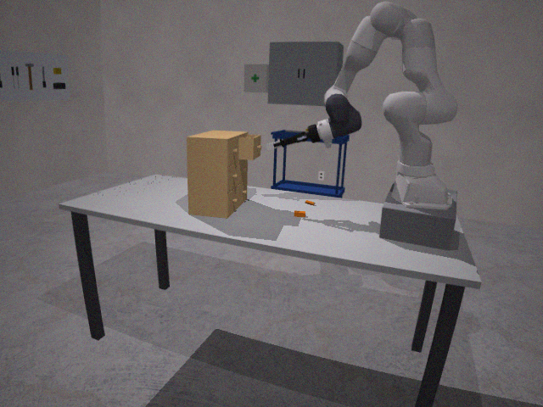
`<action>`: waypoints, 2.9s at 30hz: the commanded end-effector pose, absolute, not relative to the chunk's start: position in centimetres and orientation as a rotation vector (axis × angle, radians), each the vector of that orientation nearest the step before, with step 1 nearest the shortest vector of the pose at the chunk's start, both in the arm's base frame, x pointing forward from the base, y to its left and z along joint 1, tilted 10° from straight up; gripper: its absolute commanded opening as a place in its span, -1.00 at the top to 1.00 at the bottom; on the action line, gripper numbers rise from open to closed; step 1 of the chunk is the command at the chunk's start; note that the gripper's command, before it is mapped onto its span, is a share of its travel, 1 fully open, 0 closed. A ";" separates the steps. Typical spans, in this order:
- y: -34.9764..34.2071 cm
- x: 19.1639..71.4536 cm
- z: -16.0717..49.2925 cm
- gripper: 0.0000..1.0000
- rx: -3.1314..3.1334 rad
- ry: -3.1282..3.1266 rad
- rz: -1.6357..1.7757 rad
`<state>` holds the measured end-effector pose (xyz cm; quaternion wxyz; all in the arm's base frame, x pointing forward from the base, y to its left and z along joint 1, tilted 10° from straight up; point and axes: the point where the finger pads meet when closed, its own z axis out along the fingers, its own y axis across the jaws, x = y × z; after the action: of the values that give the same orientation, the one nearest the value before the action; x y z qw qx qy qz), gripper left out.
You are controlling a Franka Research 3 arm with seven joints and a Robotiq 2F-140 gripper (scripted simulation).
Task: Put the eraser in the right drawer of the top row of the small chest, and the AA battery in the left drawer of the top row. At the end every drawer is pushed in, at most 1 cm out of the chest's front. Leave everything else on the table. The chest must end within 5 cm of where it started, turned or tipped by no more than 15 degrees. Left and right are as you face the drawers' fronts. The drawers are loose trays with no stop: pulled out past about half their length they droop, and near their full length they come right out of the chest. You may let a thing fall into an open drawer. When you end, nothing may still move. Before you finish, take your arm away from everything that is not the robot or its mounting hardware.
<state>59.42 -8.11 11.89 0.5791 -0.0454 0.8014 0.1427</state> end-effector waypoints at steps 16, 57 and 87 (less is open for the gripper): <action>-7.6 61.9 11.9 1.00 -0.107 1.879 0.327; -6.4 67.2 12.1 1.00 -0.107 1.879 0.327; -6.2 67.7 12.1 1.00 -0.107 1.879 0.327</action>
<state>67.72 -6.17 12.34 0.5793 -0.0464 0.8014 0.1413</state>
